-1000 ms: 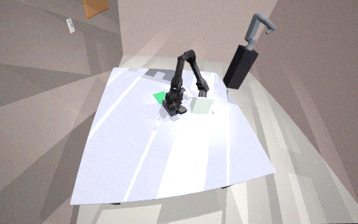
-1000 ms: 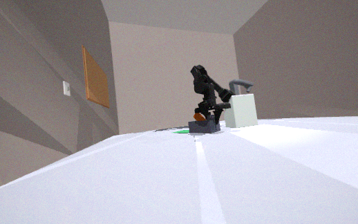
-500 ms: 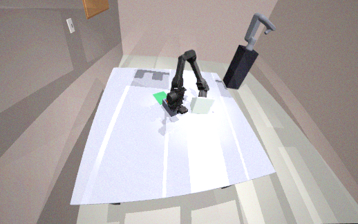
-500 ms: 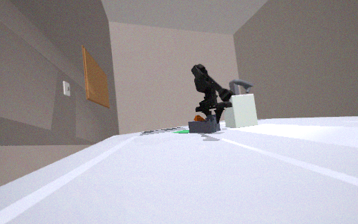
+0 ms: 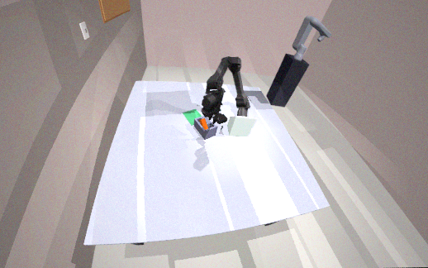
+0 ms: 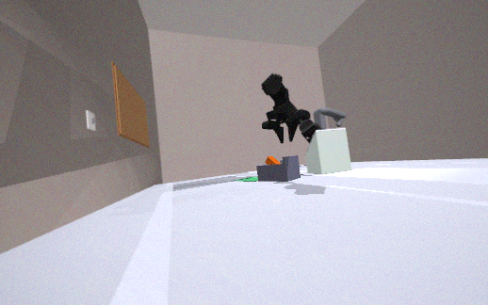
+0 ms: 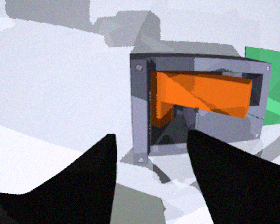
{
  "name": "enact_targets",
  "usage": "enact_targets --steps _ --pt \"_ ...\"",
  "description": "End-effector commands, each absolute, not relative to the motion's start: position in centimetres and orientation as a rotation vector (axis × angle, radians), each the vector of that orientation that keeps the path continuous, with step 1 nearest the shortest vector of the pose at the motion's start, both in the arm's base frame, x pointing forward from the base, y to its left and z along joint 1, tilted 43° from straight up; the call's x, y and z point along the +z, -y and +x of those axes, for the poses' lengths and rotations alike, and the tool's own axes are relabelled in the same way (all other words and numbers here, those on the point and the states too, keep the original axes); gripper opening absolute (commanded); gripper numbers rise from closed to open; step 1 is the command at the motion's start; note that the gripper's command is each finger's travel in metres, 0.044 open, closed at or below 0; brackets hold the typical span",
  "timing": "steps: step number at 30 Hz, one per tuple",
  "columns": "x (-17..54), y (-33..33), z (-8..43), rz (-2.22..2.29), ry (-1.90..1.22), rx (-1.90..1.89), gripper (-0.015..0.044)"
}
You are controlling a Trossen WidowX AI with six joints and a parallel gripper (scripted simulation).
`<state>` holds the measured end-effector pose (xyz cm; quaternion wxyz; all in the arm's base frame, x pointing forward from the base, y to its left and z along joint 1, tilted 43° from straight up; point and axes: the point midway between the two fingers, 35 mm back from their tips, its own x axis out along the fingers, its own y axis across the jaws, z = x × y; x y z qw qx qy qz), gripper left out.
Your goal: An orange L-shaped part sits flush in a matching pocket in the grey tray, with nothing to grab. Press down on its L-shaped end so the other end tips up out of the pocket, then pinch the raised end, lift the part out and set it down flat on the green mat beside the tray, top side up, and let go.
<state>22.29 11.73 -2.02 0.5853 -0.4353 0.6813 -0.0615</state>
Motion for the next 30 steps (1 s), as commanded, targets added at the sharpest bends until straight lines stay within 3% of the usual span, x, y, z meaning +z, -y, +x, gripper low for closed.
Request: enact_targets --steps 1,25,29,30 --pt "-1.6 -11.7 22.0 -1.015 -1.611 -0.155 0.018" --pt "-1.8 -11.8 22.2 -1.017 -1.592 -0.145 0.018" --pt "-1.4 -11.4 22.8 -0.882 -1.552 -0.278 0.028" --pt "-1.1 -11.2 23.1 -0.813 -1.53 -0.344 0.028"
